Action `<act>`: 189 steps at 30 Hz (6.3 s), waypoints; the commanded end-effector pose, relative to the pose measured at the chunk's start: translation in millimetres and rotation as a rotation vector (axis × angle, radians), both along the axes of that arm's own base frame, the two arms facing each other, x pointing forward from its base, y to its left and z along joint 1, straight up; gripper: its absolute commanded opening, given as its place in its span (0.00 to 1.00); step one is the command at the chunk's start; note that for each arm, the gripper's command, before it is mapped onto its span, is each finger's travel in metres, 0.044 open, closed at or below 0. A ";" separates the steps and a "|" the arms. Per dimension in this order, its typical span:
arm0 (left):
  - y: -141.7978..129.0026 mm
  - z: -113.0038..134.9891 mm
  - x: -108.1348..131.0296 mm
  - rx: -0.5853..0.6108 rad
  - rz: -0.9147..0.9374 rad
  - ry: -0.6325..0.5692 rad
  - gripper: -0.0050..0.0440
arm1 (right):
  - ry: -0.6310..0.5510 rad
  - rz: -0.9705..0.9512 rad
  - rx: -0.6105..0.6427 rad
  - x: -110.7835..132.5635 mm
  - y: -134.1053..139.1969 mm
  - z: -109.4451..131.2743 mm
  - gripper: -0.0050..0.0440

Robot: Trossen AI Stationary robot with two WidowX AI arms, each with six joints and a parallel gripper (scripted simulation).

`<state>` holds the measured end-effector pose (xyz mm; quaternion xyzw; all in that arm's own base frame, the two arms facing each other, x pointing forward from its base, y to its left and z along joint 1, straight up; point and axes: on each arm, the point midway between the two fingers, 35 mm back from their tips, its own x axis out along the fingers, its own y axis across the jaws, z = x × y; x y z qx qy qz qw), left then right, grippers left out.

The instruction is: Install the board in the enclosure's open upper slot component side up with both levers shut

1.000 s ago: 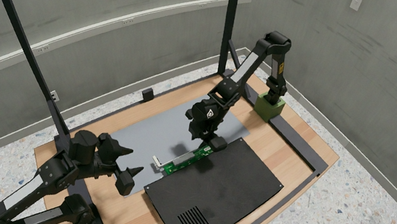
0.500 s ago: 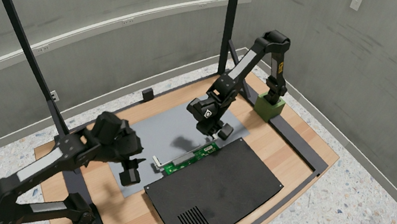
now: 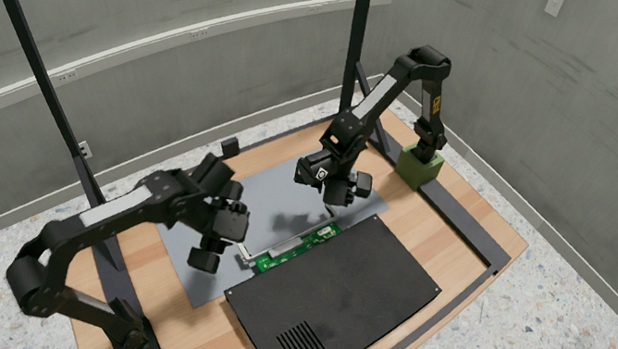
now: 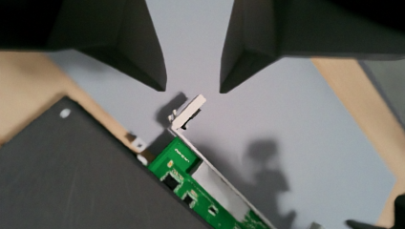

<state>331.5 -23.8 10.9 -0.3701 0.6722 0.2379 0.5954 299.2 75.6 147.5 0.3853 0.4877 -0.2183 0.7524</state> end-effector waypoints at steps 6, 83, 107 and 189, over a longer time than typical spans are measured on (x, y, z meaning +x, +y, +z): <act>-4.6 10.6 7.8 0.058 0.337 0.007 0.41 | 0.228 -0.337 0.101 29.4 21.8 -29.7 0.41; 15.1 -30.3 -13.5 0.228 0.199 -0.024 0.12 | 0.414 -0.169 -0.011 22.6 29.7 -102.0 0.12; 29.1 -30.7 -28.6 0.228 -0.387 -0.080 0.12 | 0.398 0.398 -0.147 7.5 14.5 -102.7 0.12; 75.3 -31.9 -30.8 0.211 -0.723 -0.106 0.12 | 0.370 0.747 -0.223 3.8 -32.8 -99.7 0.12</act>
